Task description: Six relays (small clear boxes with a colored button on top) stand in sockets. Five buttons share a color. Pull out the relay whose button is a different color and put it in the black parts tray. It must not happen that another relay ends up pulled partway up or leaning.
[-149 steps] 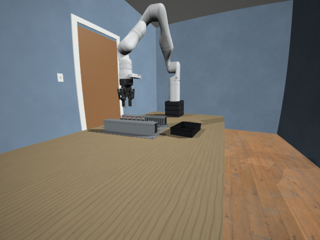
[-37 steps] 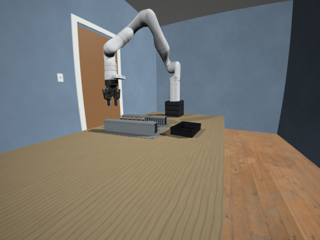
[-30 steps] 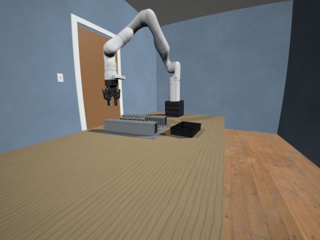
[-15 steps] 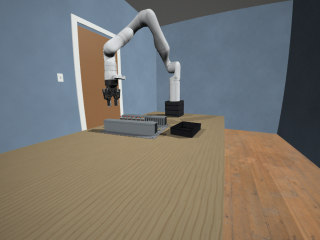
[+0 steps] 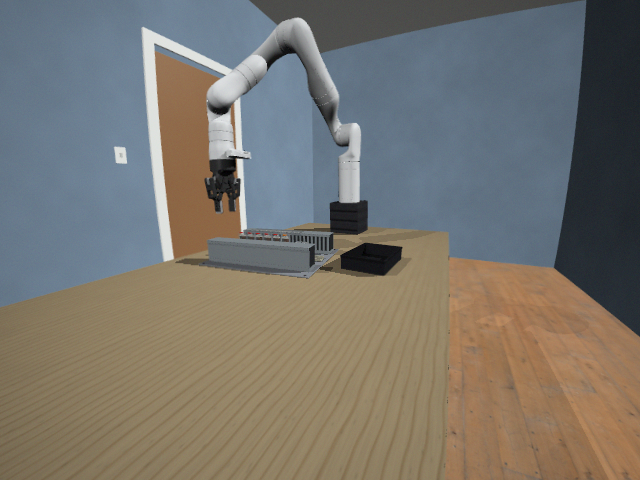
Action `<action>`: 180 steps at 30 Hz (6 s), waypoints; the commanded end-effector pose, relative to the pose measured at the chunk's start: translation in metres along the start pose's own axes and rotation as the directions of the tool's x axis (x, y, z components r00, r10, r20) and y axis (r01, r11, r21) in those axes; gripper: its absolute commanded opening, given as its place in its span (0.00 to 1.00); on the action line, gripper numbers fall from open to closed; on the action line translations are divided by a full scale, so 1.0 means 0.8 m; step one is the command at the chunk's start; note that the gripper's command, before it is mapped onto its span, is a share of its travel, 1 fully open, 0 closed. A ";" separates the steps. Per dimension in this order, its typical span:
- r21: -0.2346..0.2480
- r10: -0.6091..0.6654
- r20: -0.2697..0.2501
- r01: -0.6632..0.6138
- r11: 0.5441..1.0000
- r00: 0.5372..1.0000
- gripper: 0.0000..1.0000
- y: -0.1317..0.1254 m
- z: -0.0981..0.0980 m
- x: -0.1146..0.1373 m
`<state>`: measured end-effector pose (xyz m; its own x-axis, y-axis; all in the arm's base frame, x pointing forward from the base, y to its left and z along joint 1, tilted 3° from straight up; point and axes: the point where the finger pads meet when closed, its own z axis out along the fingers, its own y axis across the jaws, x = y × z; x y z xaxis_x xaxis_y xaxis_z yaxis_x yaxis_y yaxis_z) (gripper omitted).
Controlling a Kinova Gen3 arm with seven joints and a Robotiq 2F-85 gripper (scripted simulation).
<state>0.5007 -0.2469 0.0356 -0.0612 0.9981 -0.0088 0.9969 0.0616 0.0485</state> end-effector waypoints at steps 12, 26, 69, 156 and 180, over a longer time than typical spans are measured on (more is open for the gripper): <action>-0.002 0.000 0.001 0.000 1.000 1.000 0.61 0.001 -0.001 0.022; -0.002 0.000 0.001 0.000 1.000 1.000 0.61 0.000 0.002 0.118; -0.002 0.000 0.001 0.000 1.000 1.000 0.61 0.000 0.007 0.251; -0.002 0.000 0.001 0.000 1.000 1.000 0.61 0.001 0.043 0.251; -0.002 0.000 0.001 0.000 1.000 1.000 0.61 0.001 0.066 0.251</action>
<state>0.4910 -0.0468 -0.0194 -0.0612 0.9981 -0.0096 0.9969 0.0616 0.0487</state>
